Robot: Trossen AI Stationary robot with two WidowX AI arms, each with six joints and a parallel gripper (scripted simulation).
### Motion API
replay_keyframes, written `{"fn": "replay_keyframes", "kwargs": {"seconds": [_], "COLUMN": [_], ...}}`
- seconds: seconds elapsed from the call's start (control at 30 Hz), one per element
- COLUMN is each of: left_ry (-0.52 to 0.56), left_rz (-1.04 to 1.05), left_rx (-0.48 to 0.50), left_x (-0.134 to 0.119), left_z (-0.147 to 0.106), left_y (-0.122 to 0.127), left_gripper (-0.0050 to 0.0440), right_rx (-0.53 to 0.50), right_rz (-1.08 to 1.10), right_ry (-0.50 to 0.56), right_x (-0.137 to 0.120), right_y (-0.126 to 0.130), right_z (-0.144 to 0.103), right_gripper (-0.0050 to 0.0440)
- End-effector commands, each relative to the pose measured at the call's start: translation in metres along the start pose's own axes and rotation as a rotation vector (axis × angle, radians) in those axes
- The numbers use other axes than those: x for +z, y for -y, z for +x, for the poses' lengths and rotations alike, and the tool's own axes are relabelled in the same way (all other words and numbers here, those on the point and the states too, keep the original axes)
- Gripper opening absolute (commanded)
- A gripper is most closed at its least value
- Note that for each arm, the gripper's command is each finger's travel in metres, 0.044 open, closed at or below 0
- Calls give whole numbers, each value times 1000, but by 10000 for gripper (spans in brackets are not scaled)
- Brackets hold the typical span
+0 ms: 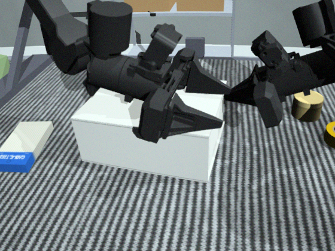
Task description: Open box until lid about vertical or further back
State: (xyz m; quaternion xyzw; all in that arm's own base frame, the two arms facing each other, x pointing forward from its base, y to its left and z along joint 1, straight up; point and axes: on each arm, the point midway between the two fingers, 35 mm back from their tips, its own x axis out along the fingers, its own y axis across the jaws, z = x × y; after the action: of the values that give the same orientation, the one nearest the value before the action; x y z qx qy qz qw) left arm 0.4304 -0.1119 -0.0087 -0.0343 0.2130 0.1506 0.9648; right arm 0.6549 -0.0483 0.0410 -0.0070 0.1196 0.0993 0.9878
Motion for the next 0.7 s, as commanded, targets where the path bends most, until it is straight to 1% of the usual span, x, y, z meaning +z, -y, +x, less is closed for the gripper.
{"fn": "replay_keyframes", "kwargs": {"seconds": [0.0,0.03,0.07,0.27,0.3,0.37,0.4,0.67], "left_ry": [17,19,23,17,22,14,14,14], "left_rz": [-15,-16,-19,-15,-19,-14,-14,-35], "left_rx": [-7,-7,-9,-7,-8,-4,-4,-6], "left_x": [10,11,14,10,12,7,6,7], "left_z": [-1,-1,-2,-1,-1,0,-1,-1], "left_y": [3,4,4,3,6,10,12,25], "left_gripper": [5,5,5,5,5,5,5,5], "right_rx": [4,6,6,6,6,6,4,4], "right_rz": [39,45,45,45,45,45,39,39], "right_ry": [-67,-86,-86,-86,-86,-86,-67,-67], "right_x": [-34,-47,-47,-47,-47,-47,-35,-35], "right_y": [-1,-1,-1,-1,-1,-1,-1,-1], "right_z": [3,4,5,5,5,5,3,4], "right_gripper": [440,440,440,440,440,440,440,440]}}
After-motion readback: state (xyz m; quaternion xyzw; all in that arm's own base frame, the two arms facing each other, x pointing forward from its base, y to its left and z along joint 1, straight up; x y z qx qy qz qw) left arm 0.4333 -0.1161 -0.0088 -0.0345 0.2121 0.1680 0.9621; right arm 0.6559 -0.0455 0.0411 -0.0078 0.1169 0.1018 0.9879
